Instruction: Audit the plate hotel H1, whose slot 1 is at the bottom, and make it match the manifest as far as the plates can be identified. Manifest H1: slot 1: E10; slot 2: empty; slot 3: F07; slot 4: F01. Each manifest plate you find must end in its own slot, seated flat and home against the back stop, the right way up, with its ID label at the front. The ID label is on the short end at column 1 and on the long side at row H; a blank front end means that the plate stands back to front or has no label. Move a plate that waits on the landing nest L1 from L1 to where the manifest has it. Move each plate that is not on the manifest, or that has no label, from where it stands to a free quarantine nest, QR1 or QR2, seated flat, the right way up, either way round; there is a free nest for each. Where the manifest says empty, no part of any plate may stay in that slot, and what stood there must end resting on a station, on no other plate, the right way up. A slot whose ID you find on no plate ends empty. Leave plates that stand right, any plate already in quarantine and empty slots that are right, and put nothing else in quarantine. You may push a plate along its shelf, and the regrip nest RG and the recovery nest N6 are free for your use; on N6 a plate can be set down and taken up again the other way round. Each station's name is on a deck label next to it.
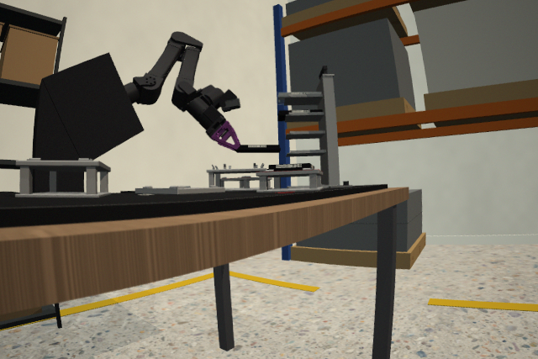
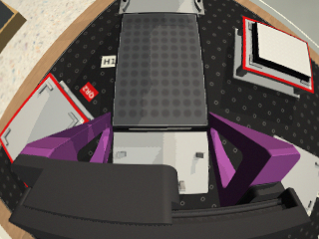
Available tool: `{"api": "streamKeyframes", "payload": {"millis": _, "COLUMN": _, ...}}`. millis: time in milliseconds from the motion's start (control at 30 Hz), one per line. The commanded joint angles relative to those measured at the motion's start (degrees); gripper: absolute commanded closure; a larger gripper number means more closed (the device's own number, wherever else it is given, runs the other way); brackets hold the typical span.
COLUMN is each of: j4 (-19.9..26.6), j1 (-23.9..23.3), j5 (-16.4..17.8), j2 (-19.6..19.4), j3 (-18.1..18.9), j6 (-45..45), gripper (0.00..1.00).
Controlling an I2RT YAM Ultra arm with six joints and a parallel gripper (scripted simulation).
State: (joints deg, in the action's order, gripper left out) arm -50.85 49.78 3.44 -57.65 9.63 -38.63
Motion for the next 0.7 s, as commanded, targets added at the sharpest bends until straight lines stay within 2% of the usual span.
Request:
{"api": "streamKeyframes", "payload": {"millis": 0, "j4": 0.14, "j1": -1.00, "j5": 0.20, "j2": -0.06, "j3": 0.95, "j6": -0.04, "gripper": 0.14}}
{"api": "streamKeyframes", "payload": {"millis": 667, "j4": 1.58, "j1": -3.34, "j5": 2.53, "j2": -2.14, "j3": 4.49, "j6": -0.17, "gripper": 0.14}}
